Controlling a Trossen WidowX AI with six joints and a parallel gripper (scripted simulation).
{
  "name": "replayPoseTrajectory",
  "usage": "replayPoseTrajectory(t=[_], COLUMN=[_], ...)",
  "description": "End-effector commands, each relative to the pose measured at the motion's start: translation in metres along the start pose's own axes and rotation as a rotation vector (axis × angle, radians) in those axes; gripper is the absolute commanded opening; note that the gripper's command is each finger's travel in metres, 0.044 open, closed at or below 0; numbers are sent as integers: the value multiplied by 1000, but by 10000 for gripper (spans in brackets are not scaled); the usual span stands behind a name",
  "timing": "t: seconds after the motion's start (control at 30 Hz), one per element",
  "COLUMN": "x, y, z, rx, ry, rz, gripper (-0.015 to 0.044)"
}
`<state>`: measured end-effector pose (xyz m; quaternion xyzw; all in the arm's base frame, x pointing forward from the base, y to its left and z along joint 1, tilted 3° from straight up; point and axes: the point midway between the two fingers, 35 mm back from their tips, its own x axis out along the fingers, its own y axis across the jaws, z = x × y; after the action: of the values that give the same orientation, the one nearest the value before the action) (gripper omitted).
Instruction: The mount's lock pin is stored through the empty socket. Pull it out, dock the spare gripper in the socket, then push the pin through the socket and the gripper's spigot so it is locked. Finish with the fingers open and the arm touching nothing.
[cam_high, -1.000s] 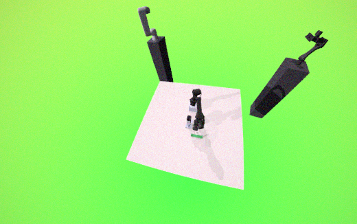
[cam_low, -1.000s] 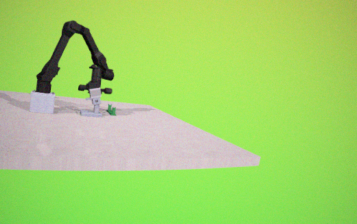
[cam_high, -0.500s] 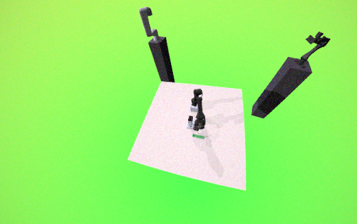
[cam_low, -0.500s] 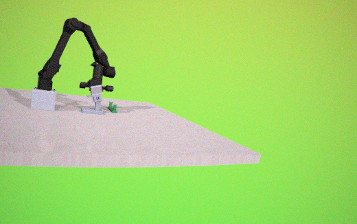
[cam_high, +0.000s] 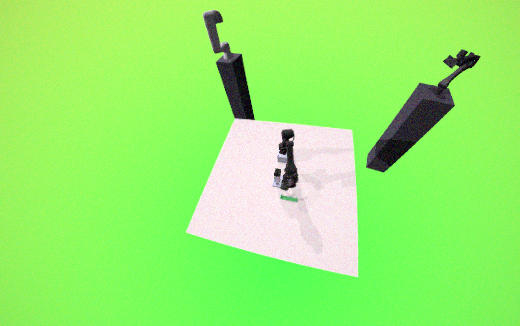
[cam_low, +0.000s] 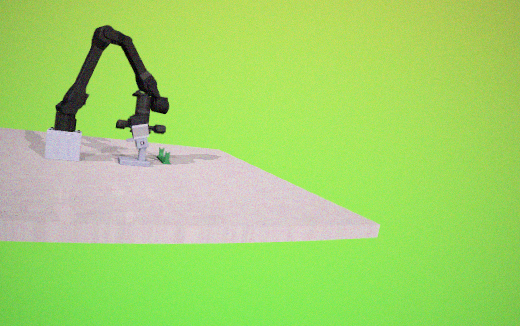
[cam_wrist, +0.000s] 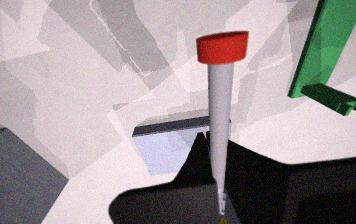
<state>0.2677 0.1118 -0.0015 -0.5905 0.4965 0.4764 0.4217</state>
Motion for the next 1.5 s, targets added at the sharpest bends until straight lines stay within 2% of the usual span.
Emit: replayPoseTrajectory(t=[0.0,0.53,0.8,1.47], x=[1,3,2,-25], y=[0,0,0,6], z=[-3,-10,-9,5], rx=[-3,-4,0,-11], ry=[3,3,0,7], rz=[-1,1,4,23], gripper=[0,0,200,200])
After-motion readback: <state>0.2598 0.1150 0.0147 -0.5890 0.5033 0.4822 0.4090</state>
